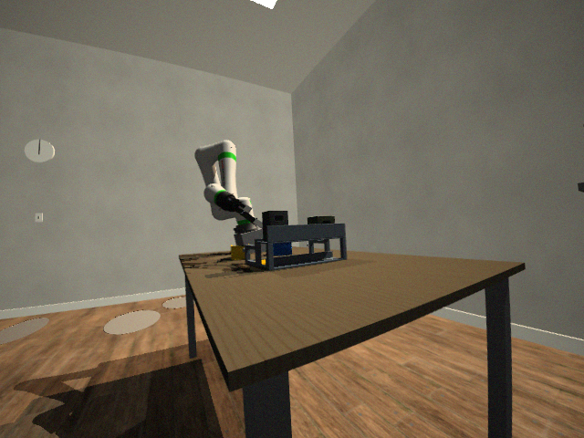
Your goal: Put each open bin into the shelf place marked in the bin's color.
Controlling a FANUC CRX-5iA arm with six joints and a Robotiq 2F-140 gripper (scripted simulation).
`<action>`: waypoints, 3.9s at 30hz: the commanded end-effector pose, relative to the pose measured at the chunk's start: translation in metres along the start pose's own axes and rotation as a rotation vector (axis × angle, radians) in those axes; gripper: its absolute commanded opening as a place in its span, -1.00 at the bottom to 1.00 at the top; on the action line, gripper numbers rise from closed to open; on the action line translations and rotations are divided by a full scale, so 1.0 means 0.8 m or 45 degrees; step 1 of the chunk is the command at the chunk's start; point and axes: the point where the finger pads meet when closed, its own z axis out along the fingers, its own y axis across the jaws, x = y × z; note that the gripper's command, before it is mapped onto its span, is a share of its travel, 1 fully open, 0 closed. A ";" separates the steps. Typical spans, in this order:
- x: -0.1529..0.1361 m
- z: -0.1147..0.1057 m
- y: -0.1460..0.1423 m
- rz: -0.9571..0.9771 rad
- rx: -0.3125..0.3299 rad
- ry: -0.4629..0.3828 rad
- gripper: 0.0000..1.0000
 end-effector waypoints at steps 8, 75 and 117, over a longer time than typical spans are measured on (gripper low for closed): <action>0.008 0.005 -0.023 0.144 0.084 -0.011 1.00; 0.023 0.018 -0.081 0.493 0.281 -0.055 1.00; 0.023 0.018 -0.081 0.493 0.281 -0.055 1.00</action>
